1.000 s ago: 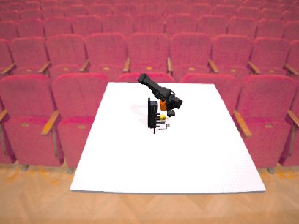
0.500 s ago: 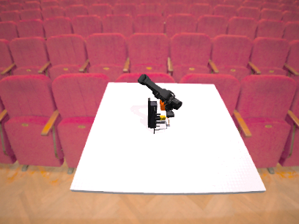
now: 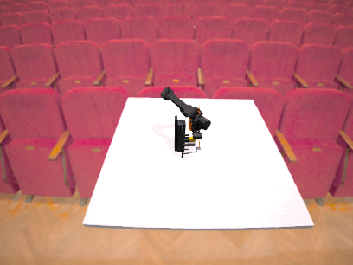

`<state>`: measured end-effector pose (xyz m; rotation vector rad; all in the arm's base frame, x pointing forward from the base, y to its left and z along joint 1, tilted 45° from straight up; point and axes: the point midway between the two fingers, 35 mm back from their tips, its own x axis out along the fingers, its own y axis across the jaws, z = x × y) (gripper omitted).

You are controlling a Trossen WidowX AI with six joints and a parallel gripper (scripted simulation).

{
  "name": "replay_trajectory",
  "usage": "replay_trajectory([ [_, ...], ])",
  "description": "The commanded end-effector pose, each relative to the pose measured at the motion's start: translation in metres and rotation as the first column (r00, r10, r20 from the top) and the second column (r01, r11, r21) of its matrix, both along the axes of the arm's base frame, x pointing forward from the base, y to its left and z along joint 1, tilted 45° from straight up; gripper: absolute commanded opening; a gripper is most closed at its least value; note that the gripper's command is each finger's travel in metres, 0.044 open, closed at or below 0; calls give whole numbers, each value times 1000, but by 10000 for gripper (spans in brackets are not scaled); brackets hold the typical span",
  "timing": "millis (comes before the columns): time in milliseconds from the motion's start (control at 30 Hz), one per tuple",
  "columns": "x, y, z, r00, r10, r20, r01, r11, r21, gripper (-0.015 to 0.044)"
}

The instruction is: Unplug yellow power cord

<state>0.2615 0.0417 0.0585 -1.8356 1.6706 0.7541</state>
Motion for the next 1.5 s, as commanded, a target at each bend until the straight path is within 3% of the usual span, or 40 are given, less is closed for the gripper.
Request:
replay_trajectory([
  [0, -2, -7, 4, 1000, -1, -5, 1, 1000, -6, 160],
  [733, -1, -17, -3, 1000, -1, -5, 1, 1000, -7, 160],
  [833, 0, -15, -2, 1000, -2, 1, 2, 1000, -1, 81],
  [1167, 0, -14, -2, 1000, -2, 1, 2, 1000, -1, 0],
  [1467, 1, -6, -10, 1000, -1, 0, 1, 1000, 0, 0],
])
